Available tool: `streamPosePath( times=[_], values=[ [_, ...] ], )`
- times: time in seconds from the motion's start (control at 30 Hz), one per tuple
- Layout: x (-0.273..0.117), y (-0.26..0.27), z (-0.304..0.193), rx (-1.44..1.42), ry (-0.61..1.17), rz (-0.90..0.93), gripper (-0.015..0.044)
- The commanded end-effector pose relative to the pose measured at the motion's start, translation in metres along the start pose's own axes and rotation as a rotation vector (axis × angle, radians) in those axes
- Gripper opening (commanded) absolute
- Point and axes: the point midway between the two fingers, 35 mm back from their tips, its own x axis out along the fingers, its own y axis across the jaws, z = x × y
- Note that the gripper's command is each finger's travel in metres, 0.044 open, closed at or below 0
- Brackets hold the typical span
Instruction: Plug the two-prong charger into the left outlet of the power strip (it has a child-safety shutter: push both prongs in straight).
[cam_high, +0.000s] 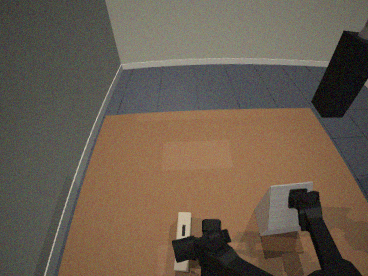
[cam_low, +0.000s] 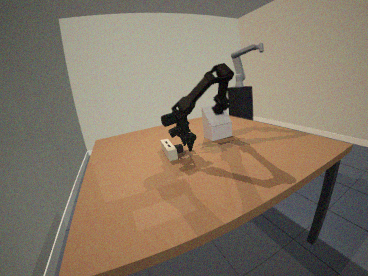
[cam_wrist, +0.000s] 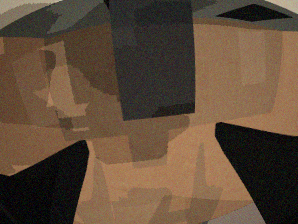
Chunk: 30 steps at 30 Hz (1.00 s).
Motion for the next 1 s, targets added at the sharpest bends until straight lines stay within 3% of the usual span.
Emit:
streamPosePath(
  times=[0.0, 0.43, 0.77, 0.97],
  values=[
    [0.000, -0.001, -0.005, 0.003, -0.003, -0.005, 0.0440],
    [0.000, -0.001, -0.014, 0.000, -0.009, -0.001, 0.0440],
    [-0.071, -0.003, 0.000, 0.000, -0.568, -0.008, 0.0440],
    [-0.077, -0.003, 0.000, 0.002, -0.610, -0.002, 0.0440]
  ],
)
